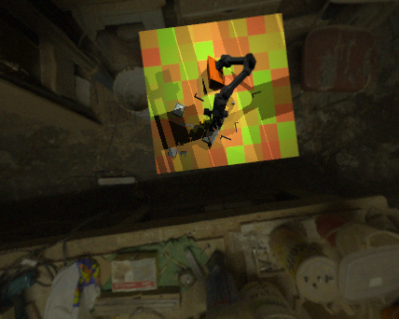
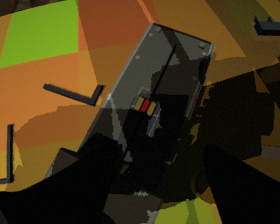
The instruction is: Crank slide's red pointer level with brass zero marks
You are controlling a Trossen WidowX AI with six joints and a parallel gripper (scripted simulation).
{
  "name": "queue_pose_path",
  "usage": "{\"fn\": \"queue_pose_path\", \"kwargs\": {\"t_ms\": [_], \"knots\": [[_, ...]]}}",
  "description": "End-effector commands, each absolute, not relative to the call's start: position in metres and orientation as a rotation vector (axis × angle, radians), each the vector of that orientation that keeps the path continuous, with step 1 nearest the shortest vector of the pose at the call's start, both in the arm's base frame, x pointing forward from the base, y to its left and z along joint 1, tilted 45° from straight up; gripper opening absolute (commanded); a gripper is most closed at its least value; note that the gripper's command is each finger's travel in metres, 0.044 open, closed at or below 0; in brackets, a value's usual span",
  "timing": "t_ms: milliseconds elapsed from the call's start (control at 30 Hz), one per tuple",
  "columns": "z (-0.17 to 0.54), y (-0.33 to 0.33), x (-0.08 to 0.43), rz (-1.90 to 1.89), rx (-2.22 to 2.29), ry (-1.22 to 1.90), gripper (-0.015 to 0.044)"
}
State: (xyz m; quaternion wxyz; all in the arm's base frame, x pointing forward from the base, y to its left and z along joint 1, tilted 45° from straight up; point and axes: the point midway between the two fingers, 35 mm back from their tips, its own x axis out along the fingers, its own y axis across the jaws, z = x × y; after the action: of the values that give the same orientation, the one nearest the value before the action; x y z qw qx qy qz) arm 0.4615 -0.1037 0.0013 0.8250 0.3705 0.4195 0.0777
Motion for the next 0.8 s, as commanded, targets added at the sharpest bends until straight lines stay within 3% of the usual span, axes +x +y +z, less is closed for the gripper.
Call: {"fn": "queue_pose_path", "kwargs": {"t_ms": [0,133,167,700,767], "knots": [[0.0013,-0.1040,0.4614,0.164,0.787,0.892,0.0341],[0.0013,-0.1040,0.4614,0.164,0.787,0.892,0.0440],[0.0013,-0.1040,0.4614,0.164,0.787,0.892,0.0440],[0.0013,-0.1040,0.4614,0.164,0.787,0.892,0.0020],[0.0013,-0.1040,0.4614,0.164,0.787,0.892,0.0000]]}}
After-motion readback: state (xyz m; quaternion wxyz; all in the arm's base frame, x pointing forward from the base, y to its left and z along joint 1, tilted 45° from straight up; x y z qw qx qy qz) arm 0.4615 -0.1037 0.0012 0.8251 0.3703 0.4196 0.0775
